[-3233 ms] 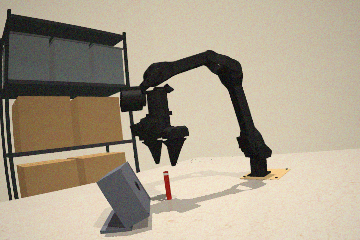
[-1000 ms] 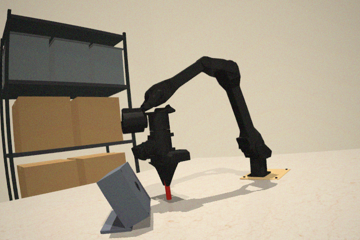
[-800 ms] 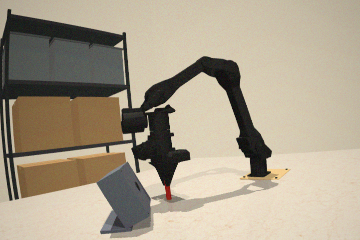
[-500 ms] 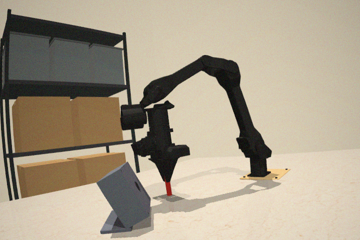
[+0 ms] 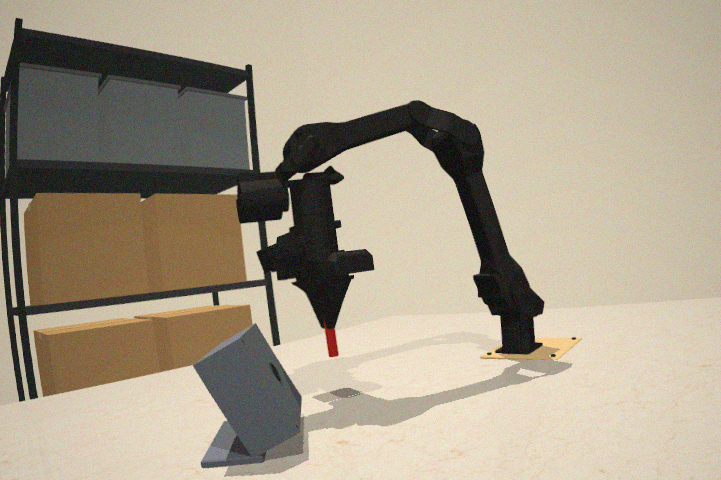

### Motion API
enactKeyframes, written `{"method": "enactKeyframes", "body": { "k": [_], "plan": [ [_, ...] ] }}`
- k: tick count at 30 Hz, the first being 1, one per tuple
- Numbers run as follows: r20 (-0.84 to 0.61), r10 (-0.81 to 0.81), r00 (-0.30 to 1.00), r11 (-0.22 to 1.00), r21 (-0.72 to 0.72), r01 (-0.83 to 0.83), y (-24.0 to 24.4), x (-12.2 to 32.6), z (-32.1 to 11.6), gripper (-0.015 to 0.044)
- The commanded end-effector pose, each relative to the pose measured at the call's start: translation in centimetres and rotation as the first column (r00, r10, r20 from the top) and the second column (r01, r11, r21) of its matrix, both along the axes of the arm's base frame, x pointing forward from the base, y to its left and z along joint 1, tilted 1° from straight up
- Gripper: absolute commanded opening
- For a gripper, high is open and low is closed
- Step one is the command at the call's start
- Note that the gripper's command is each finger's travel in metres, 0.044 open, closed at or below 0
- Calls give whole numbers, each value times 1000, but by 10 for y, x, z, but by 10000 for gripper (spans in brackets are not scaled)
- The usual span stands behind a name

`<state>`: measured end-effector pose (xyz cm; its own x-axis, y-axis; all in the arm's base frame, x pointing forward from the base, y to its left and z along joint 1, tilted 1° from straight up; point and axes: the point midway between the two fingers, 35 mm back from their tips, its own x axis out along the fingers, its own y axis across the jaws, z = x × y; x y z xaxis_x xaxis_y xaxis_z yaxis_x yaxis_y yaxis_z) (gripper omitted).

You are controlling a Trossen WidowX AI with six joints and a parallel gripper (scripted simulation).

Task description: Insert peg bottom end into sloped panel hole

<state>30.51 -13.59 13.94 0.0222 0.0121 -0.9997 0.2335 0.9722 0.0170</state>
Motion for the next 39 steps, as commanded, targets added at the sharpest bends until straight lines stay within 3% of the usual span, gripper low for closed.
{"method": "enactKeyframes", "body": {
  "k": [1, 39],
  "plan": [
    [9, 3, 1000, 1000, 0, -3, 0, 0, 16, 0],
    [50, 219, 974, 954, -220, -203, 21, 18, 4, 0]
  ]
}}
